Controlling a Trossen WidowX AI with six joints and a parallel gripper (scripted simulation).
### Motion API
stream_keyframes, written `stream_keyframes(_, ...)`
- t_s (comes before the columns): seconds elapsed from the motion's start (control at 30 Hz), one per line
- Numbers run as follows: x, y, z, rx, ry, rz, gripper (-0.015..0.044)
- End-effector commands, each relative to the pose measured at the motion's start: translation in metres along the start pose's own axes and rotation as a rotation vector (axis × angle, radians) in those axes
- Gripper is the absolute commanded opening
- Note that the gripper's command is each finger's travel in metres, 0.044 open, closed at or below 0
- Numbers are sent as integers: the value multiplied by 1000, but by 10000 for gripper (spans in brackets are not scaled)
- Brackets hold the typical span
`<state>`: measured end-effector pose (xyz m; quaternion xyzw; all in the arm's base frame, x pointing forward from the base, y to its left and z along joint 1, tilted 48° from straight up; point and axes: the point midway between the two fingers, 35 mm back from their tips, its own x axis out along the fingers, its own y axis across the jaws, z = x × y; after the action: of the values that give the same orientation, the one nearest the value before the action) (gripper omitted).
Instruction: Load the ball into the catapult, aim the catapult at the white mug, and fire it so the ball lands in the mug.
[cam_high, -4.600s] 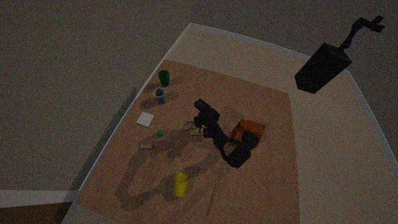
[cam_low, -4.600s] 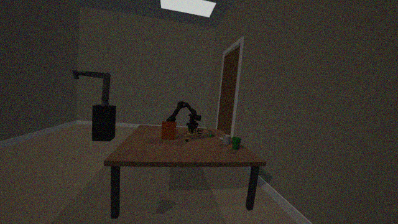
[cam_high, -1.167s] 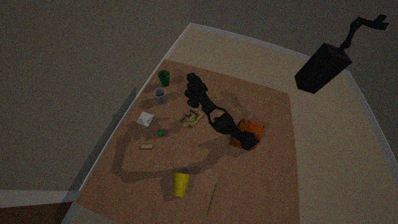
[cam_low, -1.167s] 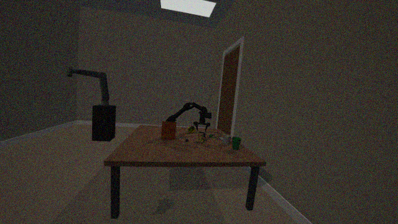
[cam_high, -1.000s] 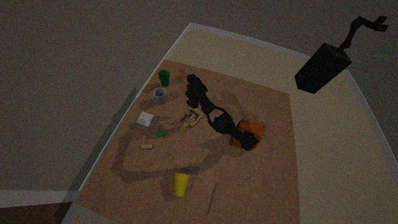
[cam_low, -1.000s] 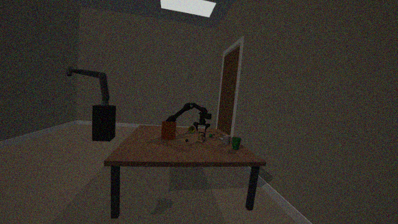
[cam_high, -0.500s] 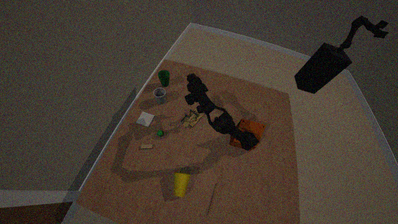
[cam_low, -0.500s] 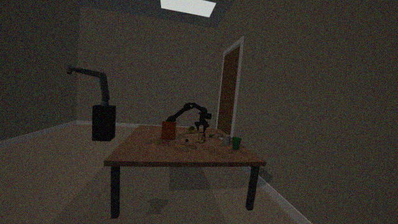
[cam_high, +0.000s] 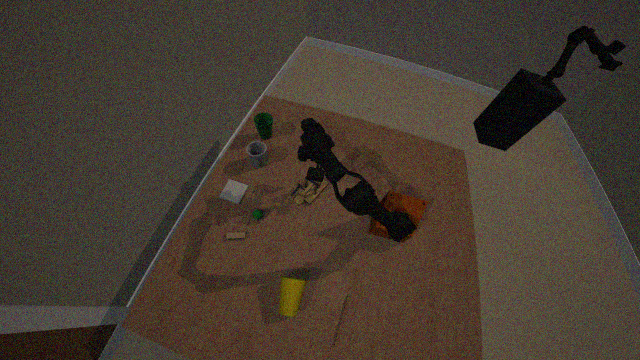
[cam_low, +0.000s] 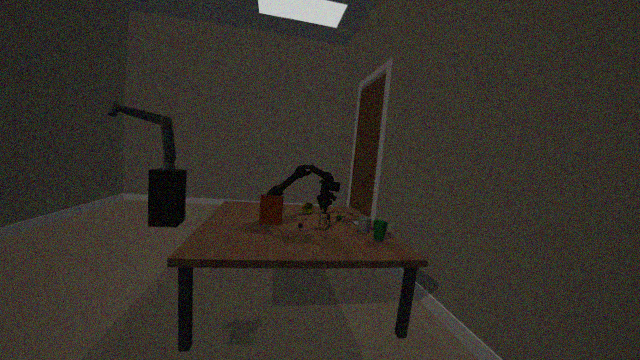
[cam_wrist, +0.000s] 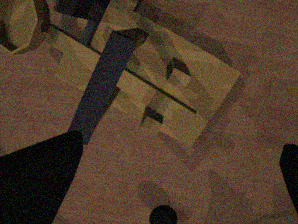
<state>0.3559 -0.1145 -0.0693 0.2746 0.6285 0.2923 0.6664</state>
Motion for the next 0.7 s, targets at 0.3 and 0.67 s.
stream_keyframes(0.3,-2,0,-1,479,5,-1,440)
stream_keyframes(0.67,-3,1,-1,863,6,-1,440)
